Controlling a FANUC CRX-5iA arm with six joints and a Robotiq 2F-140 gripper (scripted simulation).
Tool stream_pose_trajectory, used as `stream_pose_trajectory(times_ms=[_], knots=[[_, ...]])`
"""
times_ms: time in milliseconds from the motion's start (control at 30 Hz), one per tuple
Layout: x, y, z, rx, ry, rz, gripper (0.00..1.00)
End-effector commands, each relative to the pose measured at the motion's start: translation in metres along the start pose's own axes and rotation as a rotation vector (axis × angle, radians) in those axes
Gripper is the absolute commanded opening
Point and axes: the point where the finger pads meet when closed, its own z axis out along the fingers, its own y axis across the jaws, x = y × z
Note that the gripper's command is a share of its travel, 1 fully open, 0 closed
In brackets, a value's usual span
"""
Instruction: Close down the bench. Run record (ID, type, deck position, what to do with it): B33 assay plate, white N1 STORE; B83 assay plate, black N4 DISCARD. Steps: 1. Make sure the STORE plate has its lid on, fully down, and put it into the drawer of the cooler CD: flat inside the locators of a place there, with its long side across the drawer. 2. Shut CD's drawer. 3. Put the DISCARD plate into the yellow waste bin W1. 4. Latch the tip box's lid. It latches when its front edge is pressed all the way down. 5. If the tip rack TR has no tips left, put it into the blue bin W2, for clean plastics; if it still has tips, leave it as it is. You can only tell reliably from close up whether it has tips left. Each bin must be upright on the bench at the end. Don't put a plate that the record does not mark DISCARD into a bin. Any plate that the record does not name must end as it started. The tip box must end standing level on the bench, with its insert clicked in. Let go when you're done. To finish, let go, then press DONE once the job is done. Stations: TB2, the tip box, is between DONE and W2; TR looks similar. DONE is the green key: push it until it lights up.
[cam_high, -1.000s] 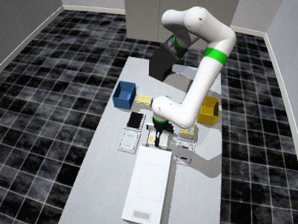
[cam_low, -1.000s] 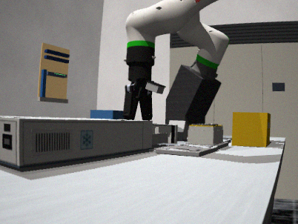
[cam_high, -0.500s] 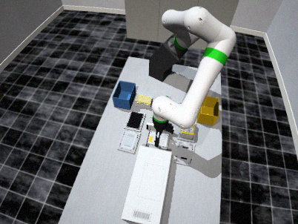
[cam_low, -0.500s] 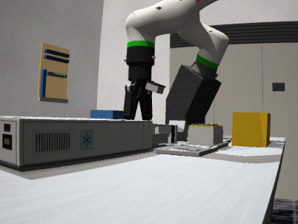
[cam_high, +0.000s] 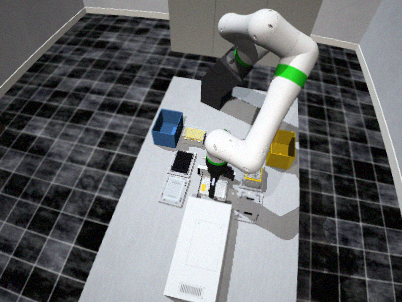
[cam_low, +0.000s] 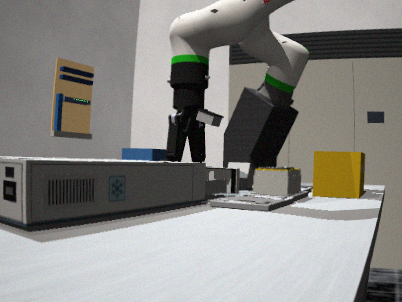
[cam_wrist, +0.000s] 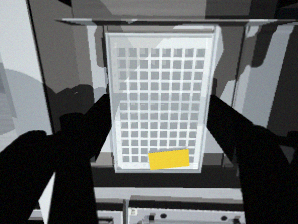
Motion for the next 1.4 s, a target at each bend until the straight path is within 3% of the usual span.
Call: stream_pose_trajectory(times_ms=[0, 767, 800, 1367], knots=[[-0.0002, 0.0011, -0.0012, -0.002, -0.001, 0.0, 0.1], [-0.0002, 0.0011, -0.0012, -0.002, -0.001, 0.0, 0.1], [-0.0002, 0.0011, -0.0012, -0.002, -0.001, 0.0, 0.65], [-0.0002, 0.0011, -0.0012, -0.002, -0.001, 0.0, 0.65]])
